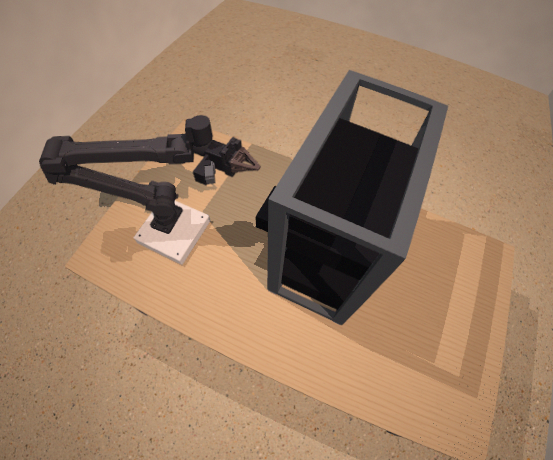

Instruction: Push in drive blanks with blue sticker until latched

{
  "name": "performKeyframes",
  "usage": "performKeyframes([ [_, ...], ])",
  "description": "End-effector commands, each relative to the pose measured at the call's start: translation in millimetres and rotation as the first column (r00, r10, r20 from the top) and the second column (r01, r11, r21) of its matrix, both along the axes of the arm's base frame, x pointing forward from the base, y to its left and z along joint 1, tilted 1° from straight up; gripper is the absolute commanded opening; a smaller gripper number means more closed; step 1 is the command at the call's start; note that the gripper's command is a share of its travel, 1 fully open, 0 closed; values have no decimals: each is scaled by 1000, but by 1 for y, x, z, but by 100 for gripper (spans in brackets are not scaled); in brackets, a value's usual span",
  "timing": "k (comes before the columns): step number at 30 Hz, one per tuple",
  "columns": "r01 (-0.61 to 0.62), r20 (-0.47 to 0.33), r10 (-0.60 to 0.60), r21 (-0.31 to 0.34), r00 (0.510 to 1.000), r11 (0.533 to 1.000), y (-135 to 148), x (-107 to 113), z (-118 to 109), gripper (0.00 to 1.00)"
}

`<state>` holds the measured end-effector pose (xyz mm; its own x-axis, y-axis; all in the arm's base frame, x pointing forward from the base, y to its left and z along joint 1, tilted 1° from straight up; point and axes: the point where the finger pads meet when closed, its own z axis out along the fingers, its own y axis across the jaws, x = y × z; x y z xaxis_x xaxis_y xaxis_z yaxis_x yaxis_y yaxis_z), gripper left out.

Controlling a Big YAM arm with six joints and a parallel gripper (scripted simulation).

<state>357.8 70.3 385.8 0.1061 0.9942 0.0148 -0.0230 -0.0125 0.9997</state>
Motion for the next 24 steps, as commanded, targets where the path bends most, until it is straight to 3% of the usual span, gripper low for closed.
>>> performKeyframes([
  [1, 9, -20, -9, -8, 1000, 1000, -13, -3, -15, 0],
  [13, 9, -12, -9, 1, 1000, 1000, -78, -17, -44, 0],
  [24, 9, 3, -9, 2, 1000, 1000, -93, -19, -47, 0],
])
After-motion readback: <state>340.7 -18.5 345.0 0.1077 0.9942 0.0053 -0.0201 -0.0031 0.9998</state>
